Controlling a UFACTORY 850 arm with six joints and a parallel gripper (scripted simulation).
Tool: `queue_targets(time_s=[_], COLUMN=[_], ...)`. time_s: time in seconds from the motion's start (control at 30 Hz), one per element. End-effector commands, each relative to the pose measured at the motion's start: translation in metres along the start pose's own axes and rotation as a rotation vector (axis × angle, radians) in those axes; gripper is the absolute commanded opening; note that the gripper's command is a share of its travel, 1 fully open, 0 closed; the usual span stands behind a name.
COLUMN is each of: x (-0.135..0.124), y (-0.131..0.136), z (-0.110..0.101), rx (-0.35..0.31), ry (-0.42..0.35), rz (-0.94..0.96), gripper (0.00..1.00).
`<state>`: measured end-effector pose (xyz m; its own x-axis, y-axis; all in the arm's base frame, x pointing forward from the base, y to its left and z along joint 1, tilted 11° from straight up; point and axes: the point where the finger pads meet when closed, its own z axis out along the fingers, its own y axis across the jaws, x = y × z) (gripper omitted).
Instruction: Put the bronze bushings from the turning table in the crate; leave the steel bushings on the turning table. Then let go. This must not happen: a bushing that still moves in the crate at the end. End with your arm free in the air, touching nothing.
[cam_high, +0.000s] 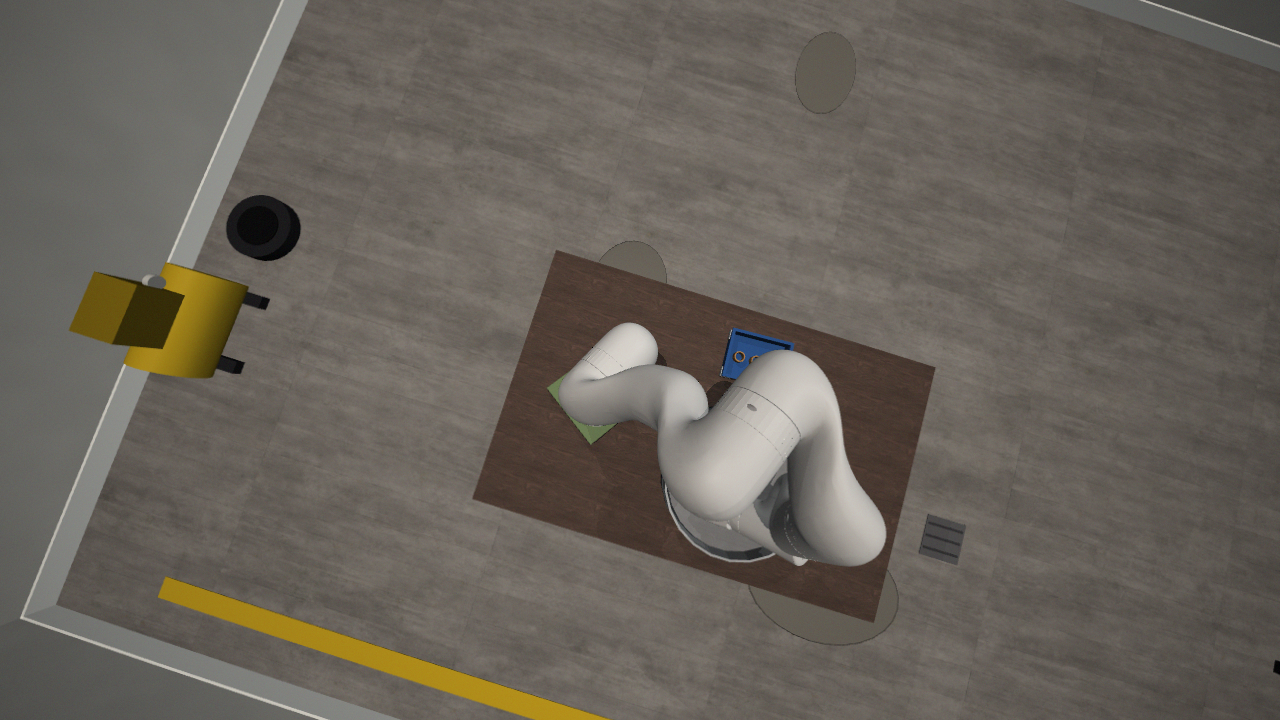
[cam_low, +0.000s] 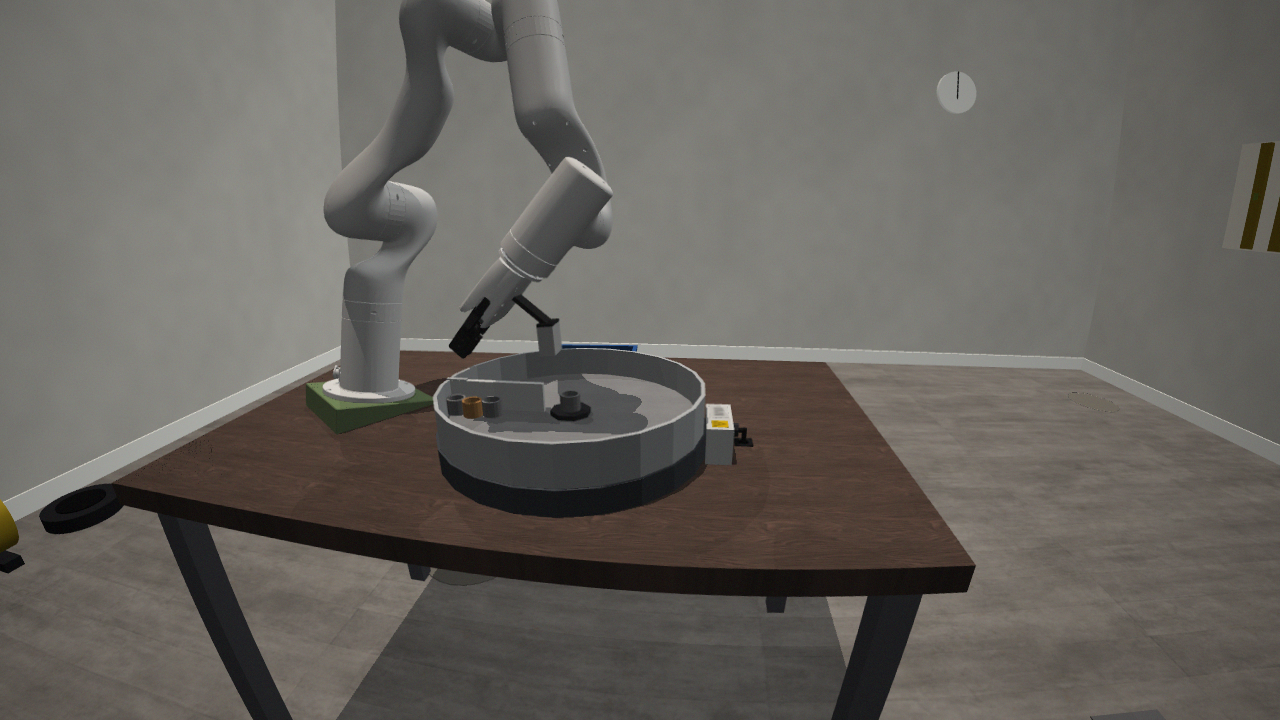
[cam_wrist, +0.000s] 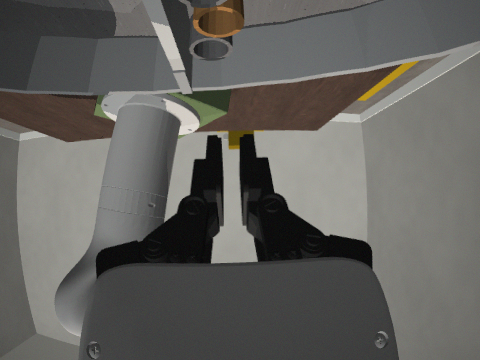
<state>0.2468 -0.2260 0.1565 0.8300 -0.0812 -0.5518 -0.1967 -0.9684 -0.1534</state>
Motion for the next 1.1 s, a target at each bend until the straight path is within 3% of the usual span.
queue_targets(time_s=[0.0, 0.43, 0.93, 1.0, 1.07], x=[0.0002, 0.0013, 0.0039, 0.0039, 0.0044], y=[0.0003, 0.0004, 0.0015, 0.0015, 0.0017], z=[-0.0006, 0.0004, 0.0033, 0.0033, 0.0041], rx=[0.004, 0.131, 0.463, 0.463, 0.539], ry=[0.001, 0.001, 0.0, 0.0, 0.0], rz=[0.006, 0.155, 0.552, 0.552, 0.642], gripper=[0.1, 0.1, 0.1, 0.1, 0.1])
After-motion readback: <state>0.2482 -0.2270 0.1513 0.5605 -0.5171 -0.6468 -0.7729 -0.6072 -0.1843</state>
